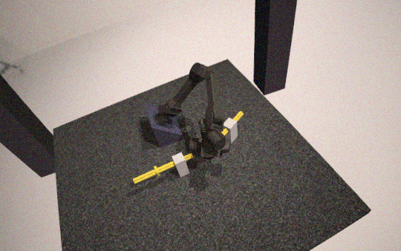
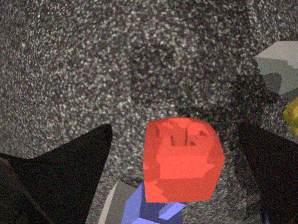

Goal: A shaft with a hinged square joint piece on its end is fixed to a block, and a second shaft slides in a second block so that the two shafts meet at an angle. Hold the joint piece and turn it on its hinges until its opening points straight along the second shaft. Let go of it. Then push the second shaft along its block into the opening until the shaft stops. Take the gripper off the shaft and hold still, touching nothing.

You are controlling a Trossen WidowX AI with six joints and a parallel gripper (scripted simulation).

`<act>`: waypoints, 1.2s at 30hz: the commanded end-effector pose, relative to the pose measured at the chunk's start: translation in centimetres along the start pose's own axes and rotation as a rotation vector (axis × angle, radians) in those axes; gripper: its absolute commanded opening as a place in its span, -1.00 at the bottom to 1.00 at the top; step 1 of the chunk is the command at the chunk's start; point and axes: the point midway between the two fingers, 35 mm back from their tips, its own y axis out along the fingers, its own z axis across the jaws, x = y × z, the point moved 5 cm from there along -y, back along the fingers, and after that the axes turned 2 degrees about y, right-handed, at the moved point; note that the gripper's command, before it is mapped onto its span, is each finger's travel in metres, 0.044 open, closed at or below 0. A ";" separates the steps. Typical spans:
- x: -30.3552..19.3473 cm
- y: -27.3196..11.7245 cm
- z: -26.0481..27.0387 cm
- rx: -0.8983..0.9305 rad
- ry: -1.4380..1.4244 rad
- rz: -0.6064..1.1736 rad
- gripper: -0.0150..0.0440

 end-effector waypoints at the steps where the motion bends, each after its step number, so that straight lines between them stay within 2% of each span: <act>1: -0.2 0.4 -0.1 -0.001 0.003 -0.004 1.00; 17: -0.3 2.7 0.0 0.000 0.004 -0.003 1.00; 27: -0.3 2.7 0.0 0.000 0.004 -0.003 0.12; 36: -0.3 2.7 0.0 0.000 0.004 -0.003 0.12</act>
